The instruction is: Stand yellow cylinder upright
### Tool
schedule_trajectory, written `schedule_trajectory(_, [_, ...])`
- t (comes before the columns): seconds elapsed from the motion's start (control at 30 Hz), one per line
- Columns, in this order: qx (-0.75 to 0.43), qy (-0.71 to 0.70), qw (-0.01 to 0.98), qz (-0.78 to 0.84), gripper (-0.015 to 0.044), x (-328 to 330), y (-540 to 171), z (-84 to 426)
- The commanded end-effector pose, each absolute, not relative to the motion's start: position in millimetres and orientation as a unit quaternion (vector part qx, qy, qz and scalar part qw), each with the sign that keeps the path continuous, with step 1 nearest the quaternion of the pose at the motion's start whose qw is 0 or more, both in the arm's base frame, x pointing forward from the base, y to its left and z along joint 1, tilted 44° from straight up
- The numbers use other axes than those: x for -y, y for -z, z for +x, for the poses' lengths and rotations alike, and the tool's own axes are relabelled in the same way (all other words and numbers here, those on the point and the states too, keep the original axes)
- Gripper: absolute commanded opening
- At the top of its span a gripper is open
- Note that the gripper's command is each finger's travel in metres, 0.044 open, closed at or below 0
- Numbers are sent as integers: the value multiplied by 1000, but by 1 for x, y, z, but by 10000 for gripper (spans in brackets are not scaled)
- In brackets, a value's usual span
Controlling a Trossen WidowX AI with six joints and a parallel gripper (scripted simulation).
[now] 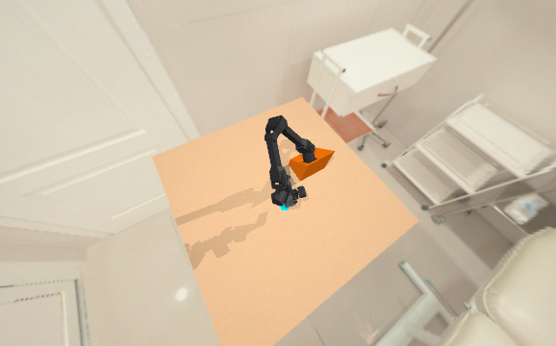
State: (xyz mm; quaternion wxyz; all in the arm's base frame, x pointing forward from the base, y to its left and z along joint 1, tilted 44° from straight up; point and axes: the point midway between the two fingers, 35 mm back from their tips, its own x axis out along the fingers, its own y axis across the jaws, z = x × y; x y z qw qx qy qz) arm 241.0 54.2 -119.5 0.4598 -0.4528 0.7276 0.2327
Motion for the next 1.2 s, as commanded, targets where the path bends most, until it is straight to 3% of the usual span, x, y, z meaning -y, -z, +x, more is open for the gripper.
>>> schedule_trajectory(0.0, [-725, -246, 468, -441, 105, -53, 120, 239])
schedule_trajectory(1.17, [-691, -328, 528, -370, 105, -48, 133, 234])
